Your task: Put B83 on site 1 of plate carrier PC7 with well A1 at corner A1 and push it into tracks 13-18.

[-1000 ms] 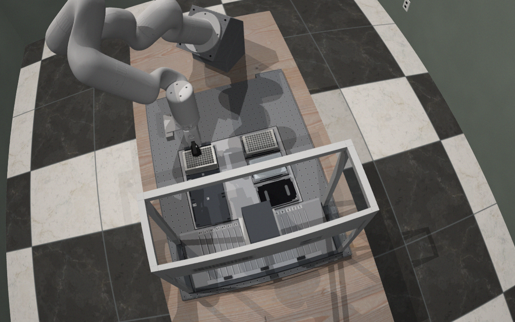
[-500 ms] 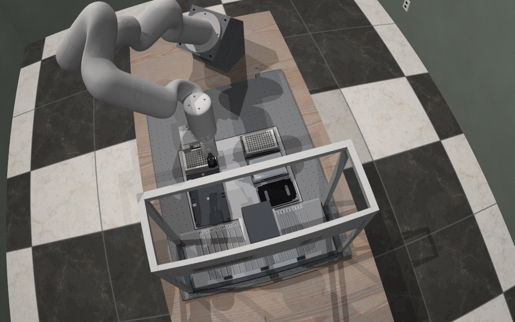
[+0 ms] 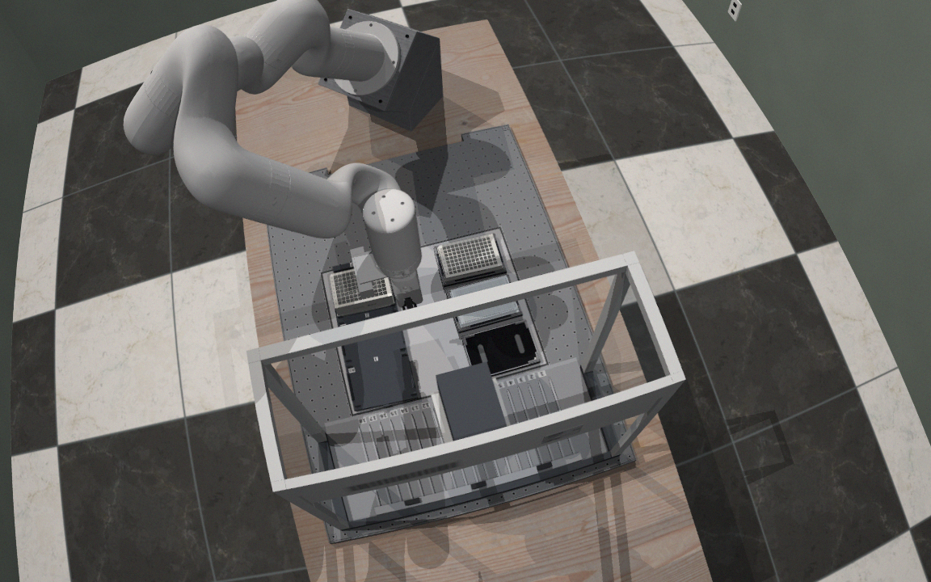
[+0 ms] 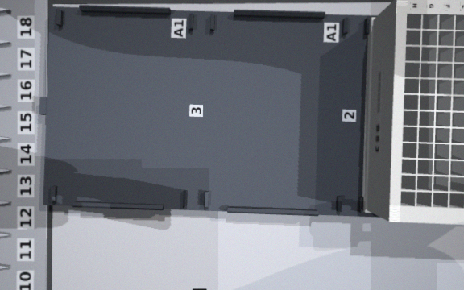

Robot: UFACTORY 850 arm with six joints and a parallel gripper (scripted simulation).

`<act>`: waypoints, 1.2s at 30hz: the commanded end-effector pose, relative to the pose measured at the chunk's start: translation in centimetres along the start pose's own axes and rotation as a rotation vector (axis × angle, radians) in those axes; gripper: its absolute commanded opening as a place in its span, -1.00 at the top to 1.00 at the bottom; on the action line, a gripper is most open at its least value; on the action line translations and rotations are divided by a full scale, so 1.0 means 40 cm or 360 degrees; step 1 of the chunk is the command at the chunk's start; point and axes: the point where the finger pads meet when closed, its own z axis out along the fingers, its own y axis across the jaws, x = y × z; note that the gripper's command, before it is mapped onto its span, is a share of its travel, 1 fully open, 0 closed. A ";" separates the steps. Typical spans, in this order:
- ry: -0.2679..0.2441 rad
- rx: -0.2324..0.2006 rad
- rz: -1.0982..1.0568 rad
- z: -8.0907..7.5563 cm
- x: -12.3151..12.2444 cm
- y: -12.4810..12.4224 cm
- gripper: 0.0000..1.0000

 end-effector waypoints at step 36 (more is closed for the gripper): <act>0.0001 0.0001 0.0001 0.090 -0.006 -0.010 -1.00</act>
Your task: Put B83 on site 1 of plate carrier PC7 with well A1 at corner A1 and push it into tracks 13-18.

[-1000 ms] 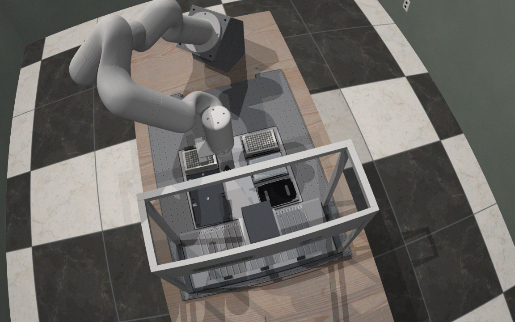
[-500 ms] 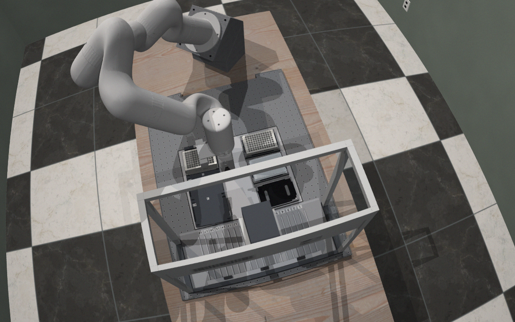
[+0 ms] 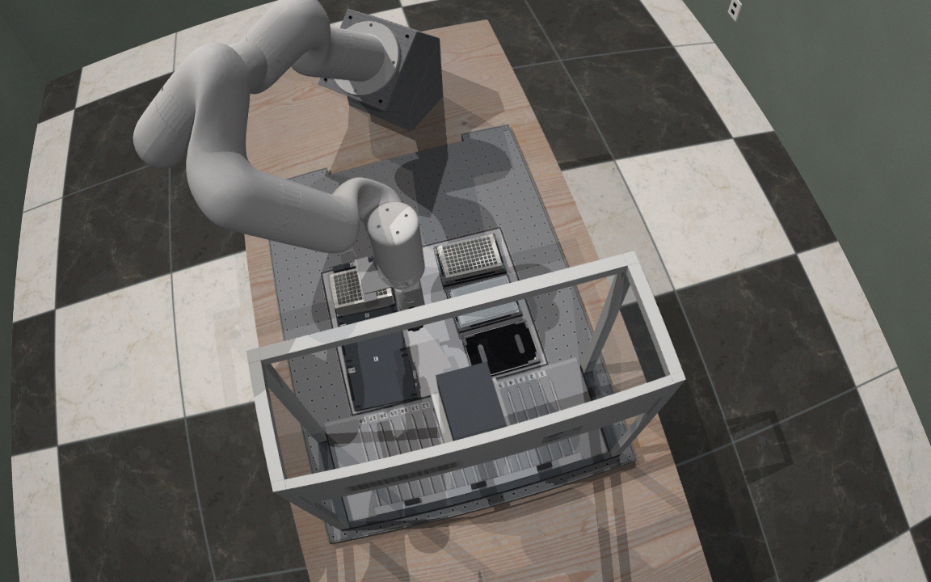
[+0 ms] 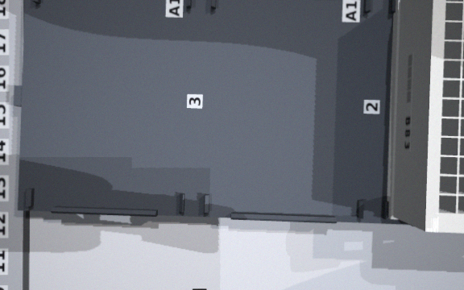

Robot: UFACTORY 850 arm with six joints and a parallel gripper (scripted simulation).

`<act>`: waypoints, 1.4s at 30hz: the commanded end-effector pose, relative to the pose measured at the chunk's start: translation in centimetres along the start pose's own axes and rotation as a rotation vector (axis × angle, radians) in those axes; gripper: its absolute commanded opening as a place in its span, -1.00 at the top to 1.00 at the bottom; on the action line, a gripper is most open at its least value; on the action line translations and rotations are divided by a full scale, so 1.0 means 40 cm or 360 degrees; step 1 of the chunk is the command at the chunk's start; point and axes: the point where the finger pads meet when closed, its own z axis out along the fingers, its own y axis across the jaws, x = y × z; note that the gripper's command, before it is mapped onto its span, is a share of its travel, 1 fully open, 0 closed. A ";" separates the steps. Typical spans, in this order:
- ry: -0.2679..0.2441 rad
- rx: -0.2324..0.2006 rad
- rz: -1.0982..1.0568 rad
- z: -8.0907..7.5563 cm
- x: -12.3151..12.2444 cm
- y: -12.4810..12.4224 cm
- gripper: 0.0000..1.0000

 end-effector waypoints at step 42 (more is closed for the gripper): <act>0.0000 0.0003 0.0001 0.156 0.000 -0.003 -1.00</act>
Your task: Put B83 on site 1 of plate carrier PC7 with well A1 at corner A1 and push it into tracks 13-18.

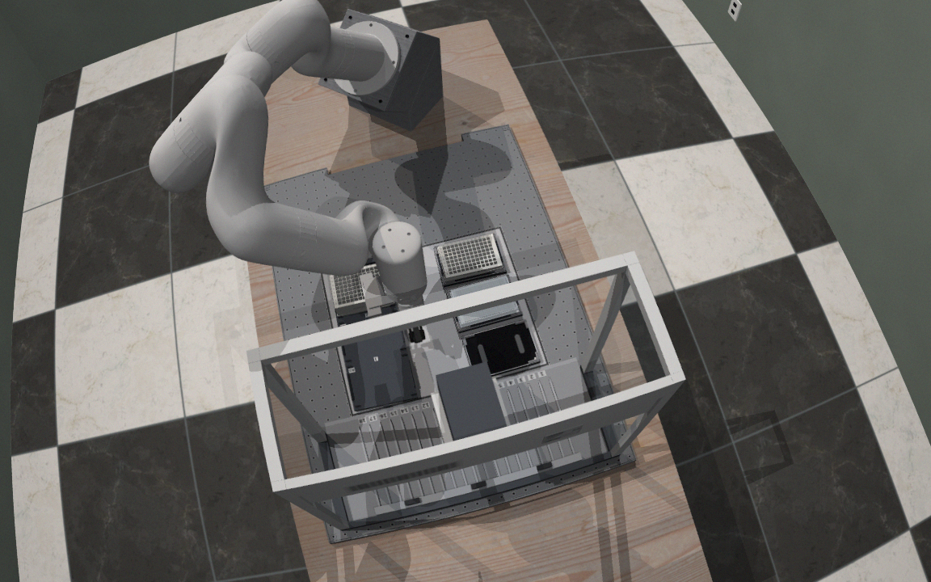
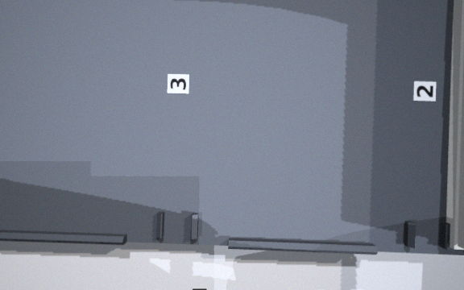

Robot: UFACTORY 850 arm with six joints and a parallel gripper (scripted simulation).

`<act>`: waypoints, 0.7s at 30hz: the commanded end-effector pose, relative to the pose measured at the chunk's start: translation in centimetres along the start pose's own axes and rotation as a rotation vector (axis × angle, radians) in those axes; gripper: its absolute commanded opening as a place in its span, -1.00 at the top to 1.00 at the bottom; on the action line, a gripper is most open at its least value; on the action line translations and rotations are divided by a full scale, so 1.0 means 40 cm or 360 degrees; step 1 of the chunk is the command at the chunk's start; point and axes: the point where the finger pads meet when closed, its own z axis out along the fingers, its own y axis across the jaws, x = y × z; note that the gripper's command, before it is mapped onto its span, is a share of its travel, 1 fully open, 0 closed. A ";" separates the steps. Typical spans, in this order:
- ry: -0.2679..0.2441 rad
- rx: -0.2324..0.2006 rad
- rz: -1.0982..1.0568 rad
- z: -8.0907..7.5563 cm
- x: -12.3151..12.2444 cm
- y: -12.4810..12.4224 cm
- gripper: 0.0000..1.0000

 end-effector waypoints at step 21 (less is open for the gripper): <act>0.0000 0.0003 0.0001 0.025 0.000 -0.002 -1.00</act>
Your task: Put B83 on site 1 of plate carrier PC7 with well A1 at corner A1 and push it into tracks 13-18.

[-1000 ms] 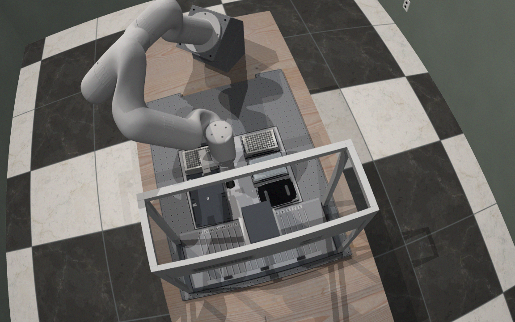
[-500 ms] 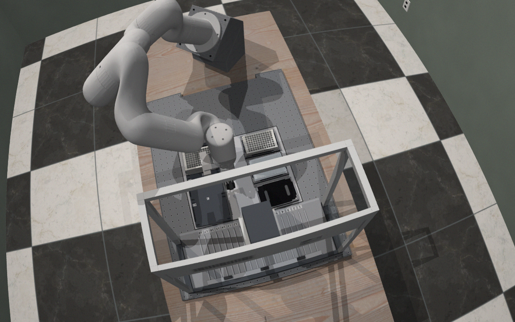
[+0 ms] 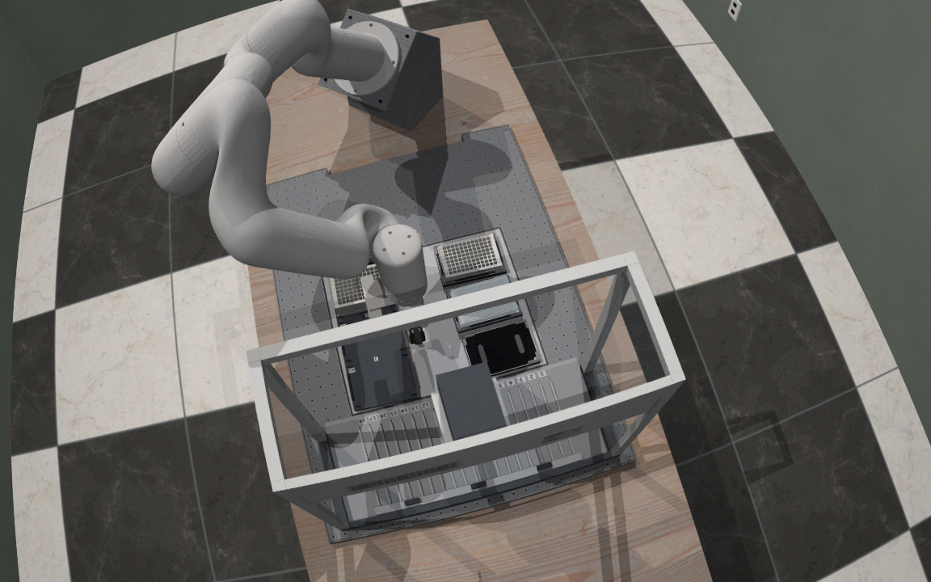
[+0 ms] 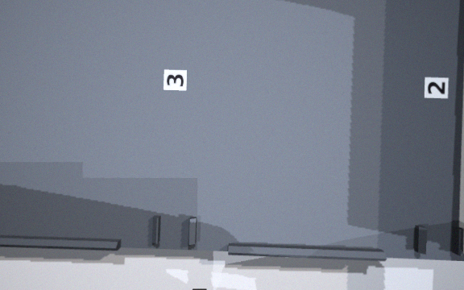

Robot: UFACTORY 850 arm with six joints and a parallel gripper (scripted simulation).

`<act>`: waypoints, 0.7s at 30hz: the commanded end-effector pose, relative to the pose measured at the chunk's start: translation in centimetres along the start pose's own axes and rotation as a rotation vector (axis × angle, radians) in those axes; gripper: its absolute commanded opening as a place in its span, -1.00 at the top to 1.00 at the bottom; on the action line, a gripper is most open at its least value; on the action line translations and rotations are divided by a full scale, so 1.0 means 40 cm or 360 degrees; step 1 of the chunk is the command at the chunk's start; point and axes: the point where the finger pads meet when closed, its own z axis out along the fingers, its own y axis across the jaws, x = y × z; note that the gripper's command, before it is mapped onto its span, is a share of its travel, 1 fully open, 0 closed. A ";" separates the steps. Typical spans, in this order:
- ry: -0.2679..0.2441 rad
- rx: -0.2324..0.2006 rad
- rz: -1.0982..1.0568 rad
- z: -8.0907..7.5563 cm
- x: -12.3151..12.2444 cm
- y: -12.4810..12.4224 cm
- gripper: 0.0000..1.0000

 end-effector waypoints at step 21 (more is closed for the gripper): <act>0.0000 0.0002 0.0000 0.032 0.000 -0.002 -1.00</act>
